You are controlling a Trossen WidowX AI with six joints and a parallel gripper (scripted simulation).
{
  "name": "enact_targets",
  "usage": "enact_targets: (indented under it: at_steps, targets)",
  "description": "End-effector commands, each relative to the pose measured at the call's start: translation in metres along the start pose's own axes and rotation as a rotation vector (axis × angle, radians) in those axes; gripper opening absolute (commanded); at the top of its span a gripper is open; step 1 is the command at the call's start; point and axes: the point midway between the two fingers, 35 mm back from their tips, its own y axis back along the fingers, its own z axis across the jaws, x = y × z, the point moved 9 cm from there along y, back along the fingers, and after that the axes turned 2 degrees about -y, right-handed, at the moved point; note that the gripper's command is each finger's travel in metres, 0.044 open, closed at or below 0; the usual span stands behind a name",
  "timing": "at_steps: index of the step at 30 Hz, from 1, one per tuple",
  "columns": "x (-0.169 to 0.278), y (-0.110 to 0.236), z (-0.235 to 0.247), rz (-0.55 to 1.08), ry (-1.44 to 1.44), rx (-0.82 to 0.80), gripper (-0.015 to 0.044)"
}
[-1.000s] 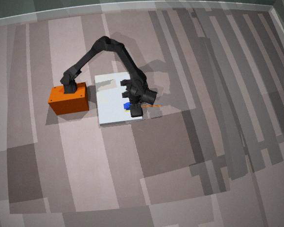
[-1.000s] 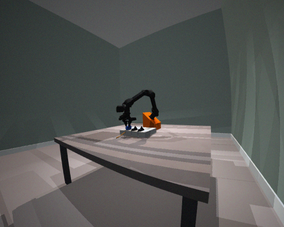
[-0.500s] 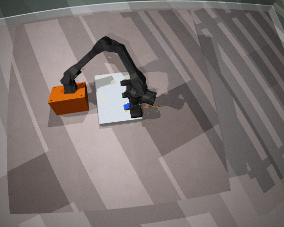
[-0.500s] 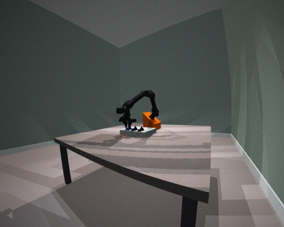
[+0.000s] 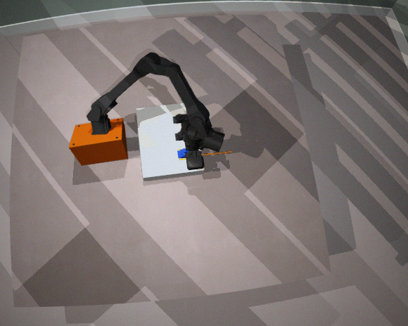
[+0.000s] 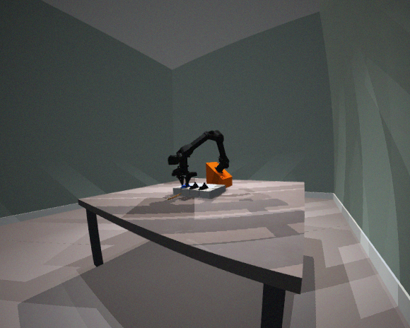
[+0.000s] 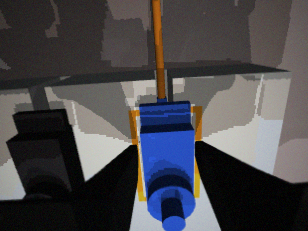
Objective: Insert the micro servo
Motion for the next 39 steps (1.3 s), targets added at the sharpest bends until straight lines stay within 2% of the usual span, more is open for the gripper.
enact_targets:
  at_steps: [1,3,8,13,18,25,31,39]
  targets:
    - [0.000,0.021,0.000,-0.008,0.004,0.004,0.0187]
    - [0.004,0.032,0.001,-0.008,0.004,0.005,0.0187]
    - [0.005,0.033,-0.001,-0.008,0.004,0.005,0.0187]
    - [0.032,0.052,-0.006,-0.010,-0.006,0.009,0.0319]
    - [0.099,0.091,-0.007,-0.003,-0.002,0.011,0.0440]
    - [0.109,0.098,-0.006,-0.003,-0.002,0.008,0.0440]
    - [0.109,0.143,-0.007,-0.012,-0.013,0.010,0.0440]
    - [0.109,0.146,-0.006,-0.013,-0.014,0.010,0.0440]
